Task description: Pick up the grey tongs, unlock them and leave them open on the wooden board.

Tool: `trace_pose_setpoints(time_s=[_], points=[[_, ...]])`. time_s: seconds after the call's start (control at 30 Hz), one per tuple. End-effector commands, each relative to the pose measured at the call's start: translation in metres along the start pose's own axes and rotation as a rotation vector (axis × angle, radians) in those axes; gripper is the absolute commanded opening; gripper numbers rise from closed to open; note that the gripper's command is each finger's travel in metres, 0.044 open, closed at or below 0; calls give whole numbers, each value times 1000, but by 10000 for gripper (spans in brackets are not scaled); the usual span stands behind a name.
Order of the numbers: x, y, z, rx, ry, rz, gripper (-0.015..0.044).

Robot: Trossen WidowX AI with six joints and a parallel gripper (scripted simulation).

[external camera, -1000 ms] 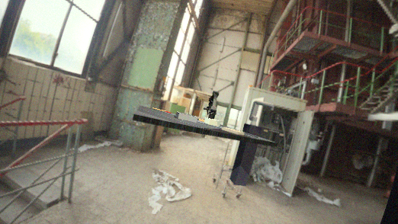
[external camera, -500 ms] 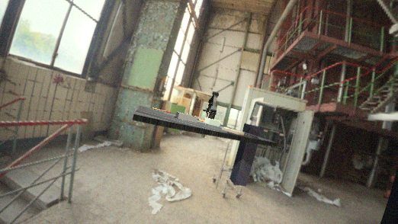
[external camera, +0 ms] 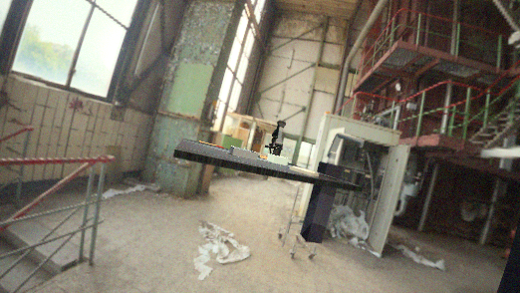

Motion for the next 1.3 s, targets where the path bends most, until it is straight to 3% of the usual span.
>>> trace_pose_setpoints(time_s=[0.0, 0.1, 0.83, 1.03, 1.27], points=[[0, 1, -3, 5, -6, -4, -150], [0, 1, -3, 5, -6, -4, -150], [-1, 0, -3, 0, 0, 0, 427], [3, -15, 4, -1, 0, 0, 440], [4, -115, 46, -6, -5, -4, 440]])
Point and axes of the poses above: the point midway between the two fingers, 35 mm back from their tips, its own z axis back along the fingers, its own y axis across the jaws, x = y × z, the point moved 2 cm from there along z, back along the fingers, and after that the axes turned 1 degree about z, right-handed, at the moved point
